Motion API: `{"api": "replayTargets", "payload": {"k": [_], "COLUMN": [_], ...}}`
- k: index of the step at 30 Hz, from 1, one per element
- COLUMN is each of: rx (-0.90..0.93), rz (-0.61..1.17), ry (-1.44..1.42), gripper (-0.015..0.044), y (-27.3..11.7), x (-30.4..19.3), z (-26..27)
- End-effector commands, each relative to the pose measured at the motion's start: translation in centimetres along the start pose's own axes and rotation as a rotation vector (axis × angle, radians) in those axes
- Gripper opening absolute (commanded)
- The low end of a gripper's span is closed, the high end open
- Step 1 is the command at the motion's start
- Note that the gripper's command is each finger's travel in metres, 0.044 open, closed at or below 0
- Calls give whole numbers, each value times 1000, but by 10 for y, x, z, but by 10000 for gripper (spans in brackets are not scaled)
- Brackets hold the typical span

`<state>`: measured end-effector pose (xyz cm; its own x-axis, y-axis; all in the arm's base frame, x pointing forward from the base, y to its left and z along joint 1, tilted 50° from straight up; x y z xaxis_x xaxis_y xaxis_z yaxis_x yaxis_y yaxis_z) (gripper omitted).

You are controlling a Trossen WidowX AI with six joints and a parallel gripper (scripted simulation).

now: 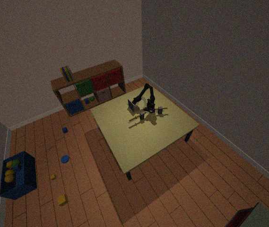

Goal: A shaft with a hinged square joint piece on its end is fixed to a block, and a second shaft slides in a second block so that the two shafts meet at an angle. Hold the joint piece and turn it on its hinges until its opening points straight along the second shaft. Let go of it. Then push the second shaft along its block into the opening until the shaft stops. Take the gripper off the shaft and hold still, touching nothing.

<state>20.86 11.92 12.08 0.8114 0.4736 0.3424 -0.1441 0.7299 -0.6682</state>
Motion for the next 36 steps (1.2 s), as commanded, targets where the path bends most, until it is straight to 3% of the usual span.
{"api": "replayTargets", "payload": {"k": [1, 4, 10, 36], "rx": [0, 0, 0, -33], "rz": [0, 0, 0, -22], "ry": [0, 0, 0, -353], "gripper": [147, 147, 0, 0], "y": [0, 0, 0, 1], "x": [0, 0, 0, 0], "z": [0, 0, 0, -17]}}
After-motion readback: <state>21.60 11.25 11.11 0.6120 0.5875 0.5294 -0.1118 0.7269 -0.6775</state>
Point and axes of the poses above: the point midway between the two fingers, 35 mm back from their tips, its own y axis out along the fingers, its own z axis across the jaws, x = y × z, the point moved 3 cm from there along -y, back along the fingers, and after that the axes turned 9 degrees about -y, right-handed, at the moved point
